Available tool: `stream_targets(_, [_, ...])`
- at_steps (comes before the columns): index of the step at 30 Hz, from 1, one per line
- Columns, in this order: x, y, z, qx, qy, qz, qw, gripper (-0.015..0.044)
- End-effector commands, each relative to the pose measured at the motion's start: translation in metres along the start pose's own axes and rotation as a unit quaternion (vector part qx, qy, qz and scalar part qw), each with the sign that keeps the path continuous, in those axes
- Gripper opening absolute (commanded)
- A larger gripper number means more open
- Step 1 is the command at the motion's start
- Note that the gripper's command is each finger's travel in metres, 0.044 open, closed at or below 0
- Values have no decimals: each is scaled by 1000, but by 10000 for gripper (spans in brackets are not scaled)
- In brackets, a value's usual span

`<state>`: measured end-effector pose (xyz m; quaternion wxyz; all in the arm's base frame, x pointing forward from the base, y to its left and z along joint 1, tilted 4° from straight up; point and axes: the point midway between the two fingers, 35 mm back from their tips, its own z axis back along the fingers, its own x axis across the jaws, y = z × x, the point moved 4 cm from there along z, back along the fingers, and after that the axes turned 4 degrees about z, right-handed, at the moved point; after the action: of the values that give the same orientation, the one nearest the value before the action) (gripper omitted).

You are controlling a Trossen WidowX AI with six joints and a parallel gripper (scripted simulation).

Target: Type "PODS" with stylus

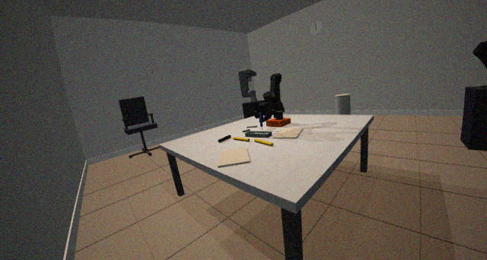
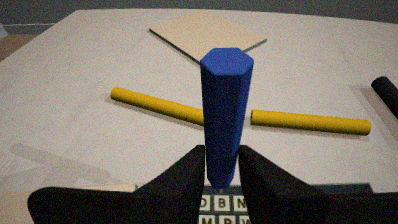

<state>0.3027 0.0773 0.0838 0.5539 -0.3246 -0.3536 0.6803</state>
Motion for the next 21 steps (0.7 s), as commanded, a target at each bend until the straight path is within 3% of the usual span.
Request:
stream_targets(1, [-13, 1, 0, 1, 0, 2, 1000, 0])
stream_targets(13, [-56, 2, 3, -5, 2, 3, 1000, 0])
stream_targets(21, [-58, 10, -1, -5, 2, 3, 1000, 0])
